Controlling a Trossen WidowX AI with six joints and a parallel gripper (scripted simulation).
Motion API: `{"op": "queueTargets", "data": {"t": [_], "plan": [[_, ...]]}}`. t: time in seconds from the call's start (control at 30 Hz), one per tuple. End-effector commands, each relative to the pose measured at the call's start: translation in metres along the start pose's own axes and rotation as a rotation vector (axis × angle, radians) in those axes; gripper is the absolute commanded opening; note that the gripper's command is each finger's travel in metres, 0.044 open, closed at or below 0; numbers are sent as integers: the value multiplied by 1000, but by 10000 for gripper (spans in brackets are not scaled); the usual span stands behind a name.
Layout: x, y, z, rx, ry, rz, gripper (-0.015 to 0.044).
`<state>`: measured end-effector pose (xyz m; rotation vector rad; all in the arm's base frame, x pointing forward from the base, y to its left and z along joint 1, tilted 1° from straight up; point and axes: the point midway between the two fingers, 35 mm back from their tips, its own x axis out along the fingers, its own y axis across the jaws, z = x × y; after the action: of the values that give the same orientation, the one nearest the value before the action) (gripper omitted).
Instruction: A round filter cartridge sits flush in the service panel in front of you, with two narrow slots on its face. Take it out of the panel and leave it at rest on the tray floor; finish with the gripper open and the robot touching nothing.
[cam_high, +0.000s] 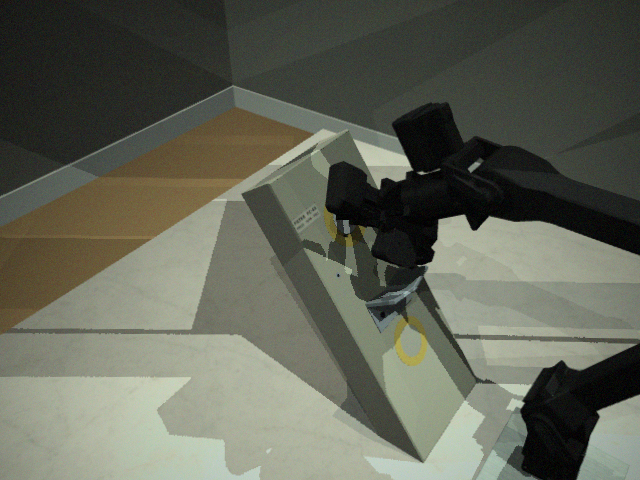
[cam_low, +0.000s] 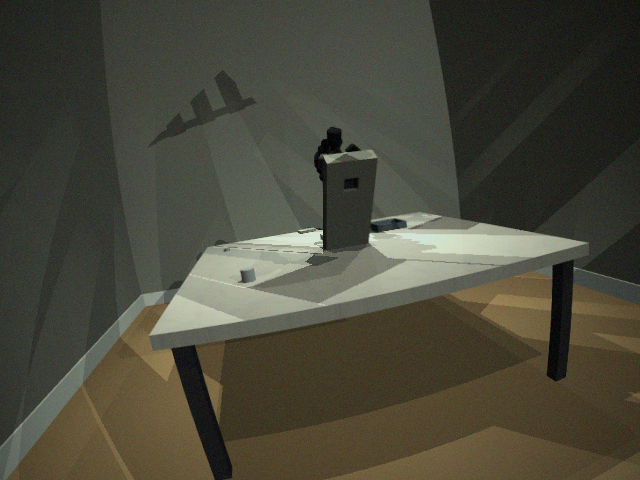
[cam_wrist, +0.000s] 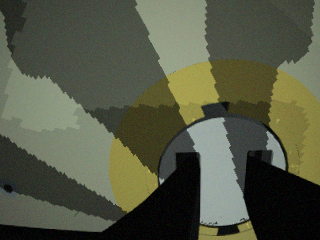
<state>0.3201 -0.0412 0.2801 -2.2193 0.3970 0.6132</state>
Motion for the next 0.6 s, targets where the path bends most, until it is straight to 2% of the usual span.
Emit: {"op": "queueTargets", "data": {"t": [0.0,0.57], "plan": [[18,-1,0,126,-14,5,0],[22,-1,1,713,-13,11,0]]}}
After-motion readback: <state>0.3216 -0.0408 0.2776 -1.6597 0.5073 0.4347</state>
